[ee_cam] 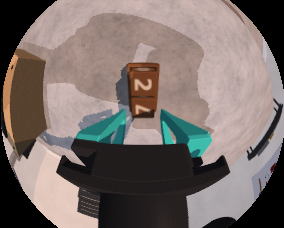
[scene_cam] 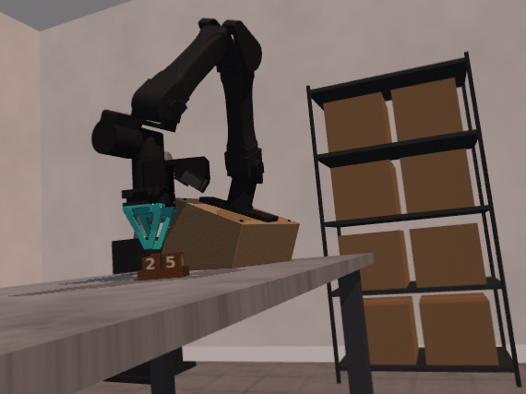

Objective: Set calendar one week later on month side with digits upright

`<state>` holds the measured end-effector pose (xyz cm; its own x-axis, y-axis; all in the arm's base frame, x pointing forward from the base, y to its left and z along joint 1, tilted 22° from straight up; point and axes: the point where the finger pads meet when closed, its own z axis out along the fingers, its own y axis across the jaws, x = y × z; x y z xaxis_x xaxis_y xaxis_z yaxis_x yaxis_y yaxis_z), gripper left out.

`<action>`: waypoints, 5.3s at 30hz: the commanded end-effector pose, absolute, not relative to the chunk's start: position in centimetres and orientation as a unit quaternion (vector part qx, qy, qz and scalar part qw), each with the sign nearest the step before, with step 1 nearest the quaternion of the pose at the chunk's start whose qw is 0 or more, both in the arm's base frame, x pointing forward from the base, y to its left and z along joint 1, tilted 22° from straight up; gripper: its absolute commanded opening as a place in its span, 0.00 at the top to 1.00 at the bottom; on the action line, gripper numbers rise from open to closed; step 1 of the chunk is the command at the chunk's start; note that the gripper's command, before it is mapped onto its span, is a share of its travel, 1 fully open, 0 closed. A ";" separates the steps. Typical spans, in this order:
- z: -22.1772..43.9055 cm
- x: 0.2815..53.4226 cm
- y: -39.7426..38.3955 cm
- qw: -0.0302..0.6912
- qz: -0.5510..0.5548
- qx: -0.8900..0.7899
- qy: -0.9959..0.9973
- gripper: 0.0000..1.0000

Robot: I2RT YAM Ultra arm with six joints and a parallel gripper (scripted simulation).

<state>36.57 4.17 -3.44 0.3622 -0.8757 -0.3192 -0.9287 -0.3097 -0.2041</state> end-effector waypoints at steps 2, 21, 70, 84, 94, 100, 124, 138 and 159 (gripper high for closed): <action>-3.2 36.8 4.1 0.181 0.070 -0.805 0.560 0.53; -5.1 37.0 4.8 0.181 0.070 -0.805 0.560 0.53; -5.9 37.0 5.2 0.181 0.070 -0.805 0.560 0.73; -5.9 37.0 5.2 0.181 0.070 -0.805 0.560 0.73; -5.9 37.0 5.2 0.181 0.070 -0.805 0.560 0.73; -5.9 37.0 5.2 0.181 0.070 -0.805 0.560 0.73; 2.8 36.2 1.7 0.181 0.070 -0.805 0.560 0.73; 3.3 36.2 1.5 0.181 0.070 -0.805 0.560 0.73; 2.0 37.4 -1.8 0.150 0.119 -0.600 0.777 0.73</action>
<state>37.20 -1.17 1.32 -0.1187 -0.9202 -0.3729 -0.9901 0.1379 -0.0249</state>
